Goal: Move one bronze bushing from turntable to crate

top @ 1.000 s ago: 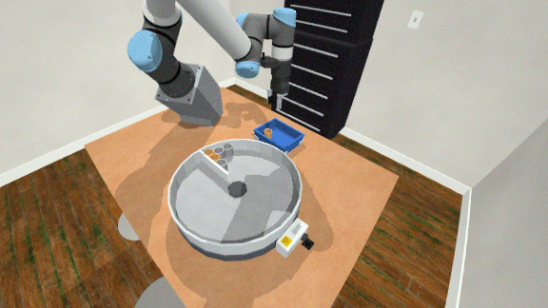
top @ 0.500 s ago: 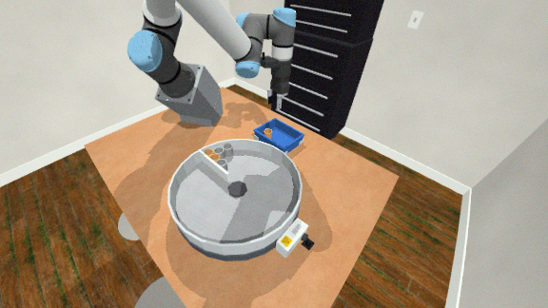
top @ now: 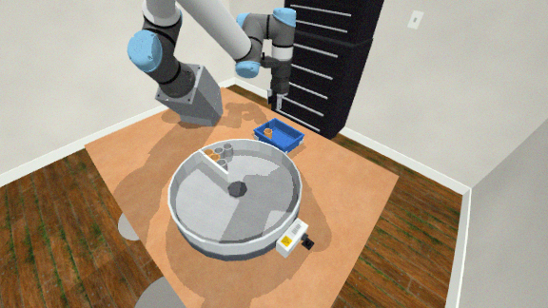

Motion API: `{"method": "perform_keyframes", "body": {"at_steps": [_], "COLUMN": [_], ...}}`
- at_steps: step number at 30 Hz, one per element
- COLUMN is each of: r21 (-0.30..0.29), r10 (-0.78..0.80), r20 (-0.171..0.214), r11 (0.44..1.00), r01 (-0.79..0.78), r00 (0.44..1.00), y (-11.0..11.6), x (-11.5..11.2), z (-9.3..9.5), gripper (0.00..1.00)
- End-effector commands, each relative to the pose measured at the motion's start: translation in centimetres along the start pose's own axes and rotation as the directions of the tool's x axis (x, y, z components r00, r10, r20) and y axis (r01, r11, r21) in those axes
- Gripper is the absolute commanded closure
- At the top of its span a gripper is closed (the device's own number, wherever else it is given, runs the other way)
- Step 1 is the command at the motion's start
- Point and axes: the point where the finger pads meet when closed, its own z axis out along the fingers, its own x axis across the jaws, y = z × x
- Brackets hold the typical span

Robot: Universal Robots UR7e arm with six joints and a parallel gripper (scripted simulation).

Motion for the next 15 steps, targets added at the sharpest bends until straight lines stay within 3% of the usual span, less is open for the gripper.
{"method": "perform_keyframes", "body": {"at_steps": [1, 13, 14, 15], "r21": [-0.001, -0.001, -0.001, -0.001], "r10": [0.231, 0.231, 0.047, 0.094], "r20": [0.001, 0.001, 0.001, 0.001], "r11": [0.973, 0.973, 0.999, 0.996], "r01": [-0.231, -0.231, -0.047, -0.094], "r00": [0.973, 0.973, 0.999, 0.996], "y": [0.23, 0.23, 0.08, 0.13], "x": [-0.36, -0.36, -0.08, -0.14], "z": [-0.38, -0.38, -0.11, -0.17], "gripper": [0.0, 0.0, 0.0, 0.0]}}
